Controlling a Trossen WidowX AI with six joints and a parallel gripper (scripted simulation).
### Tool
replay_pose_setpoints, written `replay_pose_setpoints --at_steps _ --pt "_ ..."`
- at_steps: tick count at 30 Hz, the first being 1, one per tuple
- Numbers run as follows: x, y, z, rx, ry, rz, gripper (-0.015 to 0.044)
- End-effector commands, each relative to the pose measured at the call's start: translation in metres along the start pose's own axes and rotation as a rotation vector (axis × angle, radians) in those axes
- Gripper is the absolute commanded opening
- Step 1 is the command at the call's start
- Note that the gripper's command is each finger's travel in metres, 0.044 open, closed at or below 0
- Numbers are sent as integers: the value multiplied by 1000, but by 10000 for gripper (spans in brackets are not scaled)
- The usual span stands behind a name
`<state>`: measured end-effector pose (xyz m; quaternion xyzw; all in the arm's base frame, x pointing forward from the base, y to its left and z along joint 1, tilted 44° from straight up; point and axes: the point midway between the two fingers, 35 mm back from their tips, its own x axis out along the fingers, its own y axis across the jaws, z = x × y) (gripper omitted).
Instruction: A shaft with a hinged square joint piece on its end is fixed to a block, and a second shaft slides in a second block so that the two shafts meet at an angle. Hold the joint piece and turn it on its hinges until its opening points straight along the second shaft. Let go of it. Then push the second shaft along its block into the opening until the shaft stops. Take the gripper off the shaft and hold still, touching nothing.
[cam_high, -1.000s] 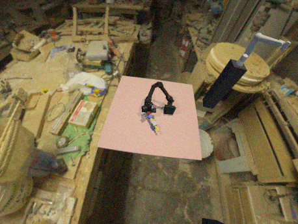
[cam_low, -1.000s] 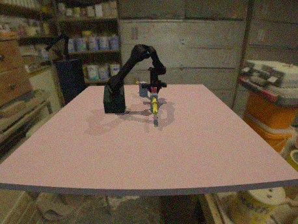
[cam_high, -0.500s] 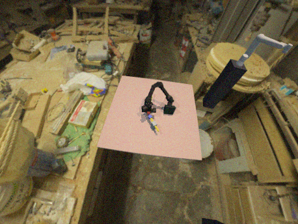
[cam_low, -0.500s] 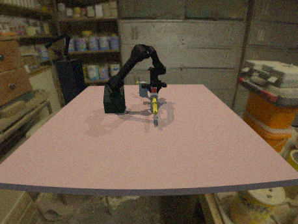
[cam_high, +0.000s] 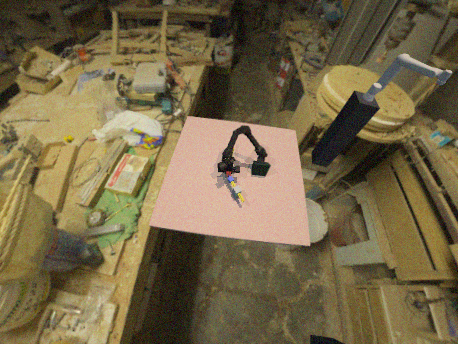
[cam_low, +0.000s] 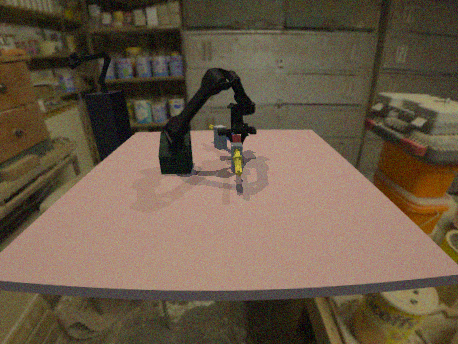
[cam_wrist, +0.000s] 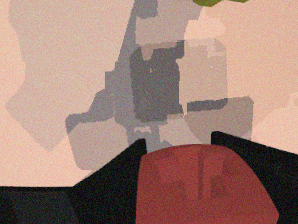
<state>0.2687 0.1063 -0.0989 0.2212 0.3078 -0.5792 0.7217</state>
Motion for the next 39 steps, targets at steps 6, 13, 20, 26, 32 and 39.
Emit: replay_pose_setpoints --at_steps 6,13,20,26,32,39 --pt "0 0 0 0 0 0 16" --pt "0 -1 0 12 5 0 0" --pt "3 -5 -1 100 46 -4 0" --pt "3 -5 -1 103 47 -4 0" --pt "3 -5 -1 104 47 -3 0" --pt "2 -5 -1 94 44 -3 0"
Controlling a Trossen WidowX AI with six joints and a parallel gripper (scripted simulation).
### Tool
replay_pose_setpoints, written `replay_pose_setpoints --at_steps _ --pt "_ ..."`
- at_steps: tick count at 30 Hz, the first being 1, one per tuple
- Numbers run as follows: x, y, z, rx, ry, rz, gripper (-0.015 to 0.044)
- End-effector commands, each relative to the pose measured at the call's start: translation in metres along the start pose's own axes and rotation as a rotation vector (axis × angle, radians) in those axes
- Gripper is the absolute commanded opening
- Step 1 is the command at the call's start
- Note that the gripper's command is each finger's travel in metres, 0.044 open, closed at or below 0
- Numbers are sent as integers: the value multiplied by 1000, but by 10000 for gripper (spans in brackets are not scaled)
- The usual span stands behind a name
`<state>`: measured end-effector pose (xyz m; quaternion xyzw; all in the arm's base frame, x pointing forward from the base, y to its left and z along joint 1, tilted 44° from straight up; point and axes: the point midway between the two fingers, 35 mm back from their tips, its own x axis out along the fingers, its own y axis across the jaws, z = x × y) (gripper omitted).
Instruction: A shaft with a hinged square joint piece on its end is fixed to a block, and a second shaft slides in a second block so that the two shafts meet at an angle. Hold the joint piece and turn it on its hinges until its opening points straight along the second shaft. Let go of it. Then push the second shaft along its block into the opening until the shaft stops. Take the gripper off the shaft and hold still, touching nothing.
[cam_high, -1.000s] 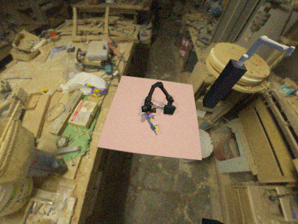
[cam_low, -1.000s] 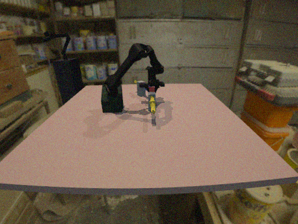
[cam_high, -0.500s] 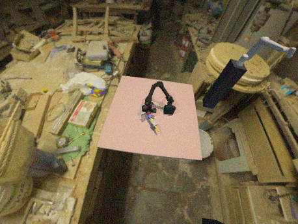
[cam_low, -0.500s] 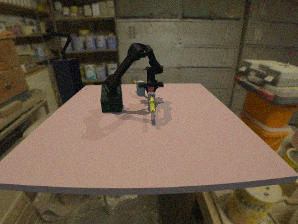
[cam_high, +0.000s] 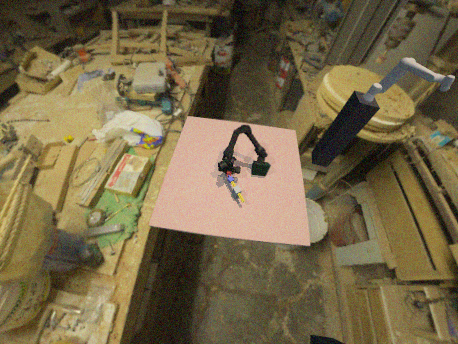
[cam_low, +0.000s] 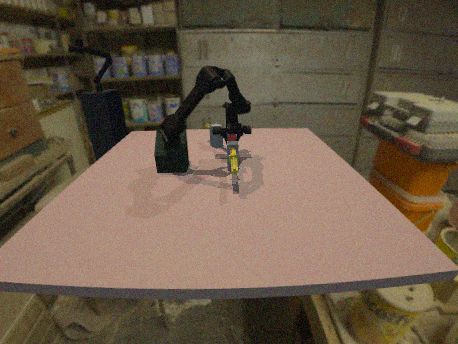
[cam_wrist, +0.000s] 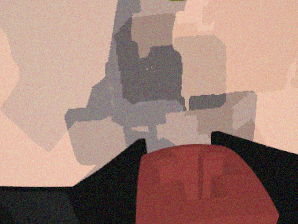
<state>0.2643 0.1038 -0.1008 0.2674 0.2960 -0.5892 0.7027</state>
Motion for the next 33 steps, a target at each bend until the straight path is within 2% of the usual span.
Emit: replay_pose_setpoints --at_steps 1,5,10,13,24,33 --pt "0 0 0 0 0 0 0" --pt "0 0 0 0 0 0 0" --pt "0 0 0 0 0 0 131" --pt "0 0 0 0 0 0 147" --pt "0 0 0 0 0 0 436" --pt "0 0 0 0 0 0 440"
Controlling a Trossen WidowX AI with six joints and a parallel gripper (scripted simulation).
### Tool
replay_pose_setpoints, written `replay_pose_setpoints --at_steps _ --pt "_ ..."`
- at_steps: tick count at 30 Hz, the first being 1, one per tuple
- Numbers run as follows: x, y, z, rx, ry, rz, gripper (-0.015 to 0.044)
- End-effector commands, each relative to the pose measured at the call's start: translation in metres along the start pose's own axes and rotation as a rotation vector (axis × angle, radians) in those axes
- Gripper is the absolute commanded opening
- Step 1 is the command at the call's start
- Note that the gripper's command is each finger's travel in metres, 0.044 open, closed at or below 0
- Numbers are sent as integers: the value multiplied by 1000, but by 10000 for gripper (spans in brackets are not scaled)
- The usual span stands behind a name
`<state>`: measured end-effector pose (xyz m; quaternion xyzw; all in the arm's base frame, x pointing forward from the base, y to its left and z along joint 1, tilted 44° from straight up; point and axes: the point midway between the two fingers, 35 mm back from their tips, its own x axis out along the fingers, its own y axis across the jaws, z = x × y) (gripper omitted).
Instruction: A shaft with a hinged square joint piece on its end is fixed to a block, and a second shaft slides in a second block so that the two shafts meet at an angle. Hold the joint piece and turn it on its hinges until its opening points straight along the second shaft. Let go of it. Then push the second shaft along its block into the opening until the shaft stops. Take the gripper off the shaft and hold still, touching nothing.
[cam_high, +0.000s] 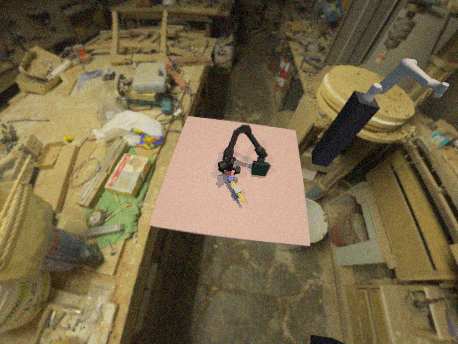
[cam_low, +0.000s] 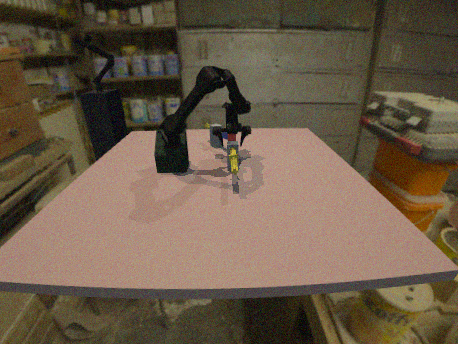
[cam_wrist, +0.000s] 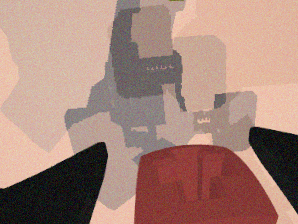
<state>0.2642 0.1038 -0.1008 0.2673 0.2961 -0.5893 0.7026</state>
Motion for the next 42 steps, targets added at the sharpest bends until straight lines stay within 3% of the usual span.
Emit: replay_pose_setpoints --at_steps 1,6,10,17,42 --pt "0 0 0 0 0 0 440" --pt "-2 0 0 -1 -4 0 440" --pt "-29 0 -1 -5 -46 3 440" --pt "-31 0 -1 -28 -45 2 440" --pt "-106 5 -6 -889 -14 -1 440"
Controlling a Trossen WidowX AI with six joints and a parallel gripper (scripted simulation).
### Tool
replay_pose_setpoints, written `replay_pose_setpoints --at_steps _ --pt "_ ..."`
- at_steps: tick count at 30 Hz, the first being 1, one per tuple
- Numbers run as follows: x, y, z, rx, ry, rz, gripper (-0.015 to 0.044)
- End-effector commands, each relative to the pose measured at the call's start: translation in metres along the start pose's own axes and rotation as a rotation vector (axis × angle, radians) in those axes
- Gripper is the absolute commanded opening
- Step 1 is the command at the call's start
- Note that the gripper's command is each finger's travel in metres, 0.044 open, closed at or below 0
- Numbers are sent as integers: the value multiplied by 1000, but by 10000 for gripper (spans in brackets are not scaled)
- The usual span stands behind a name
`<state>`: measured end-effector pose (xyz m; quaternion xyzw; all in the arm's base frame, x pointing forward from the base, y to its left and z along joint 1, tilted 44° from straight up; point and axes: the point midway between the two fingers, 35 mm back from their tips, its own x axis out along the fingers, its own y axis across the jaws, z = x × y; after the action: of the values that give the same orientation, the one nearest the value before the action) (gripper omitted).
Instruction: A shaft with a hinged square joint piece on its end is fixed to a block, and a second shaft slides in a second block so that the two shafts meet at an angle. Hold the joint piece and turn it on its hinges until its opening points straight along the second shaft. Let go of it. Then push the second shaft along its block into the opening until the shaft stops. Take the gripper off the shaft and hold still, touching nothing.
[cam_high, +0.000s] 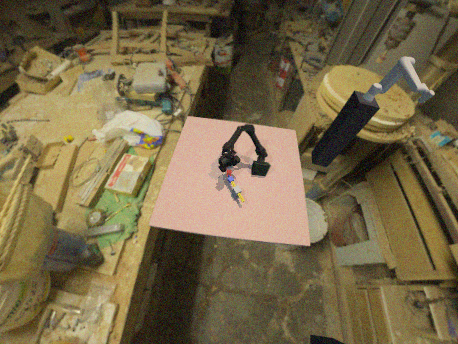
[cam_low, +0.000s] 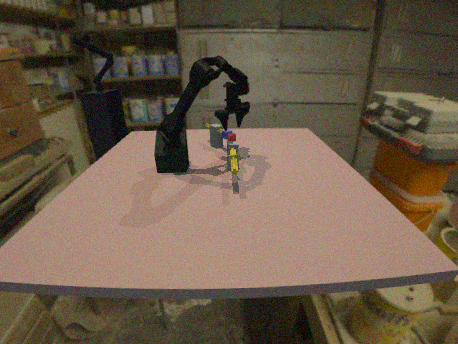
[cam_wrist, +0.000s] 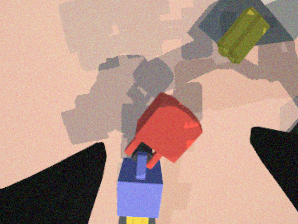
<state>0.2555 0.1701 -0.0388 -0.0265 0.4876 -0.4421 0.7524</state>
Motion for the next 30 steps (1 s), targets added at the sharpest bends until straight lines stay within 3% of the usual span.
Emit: replay_pose_setpoints --at_steps 1,19,30 --pt "-19 0 1 -153 9 17 440" --pt "-74 -10 0 -772 14 34 440" --pt "-77 -11 0 -795 14 34 440"
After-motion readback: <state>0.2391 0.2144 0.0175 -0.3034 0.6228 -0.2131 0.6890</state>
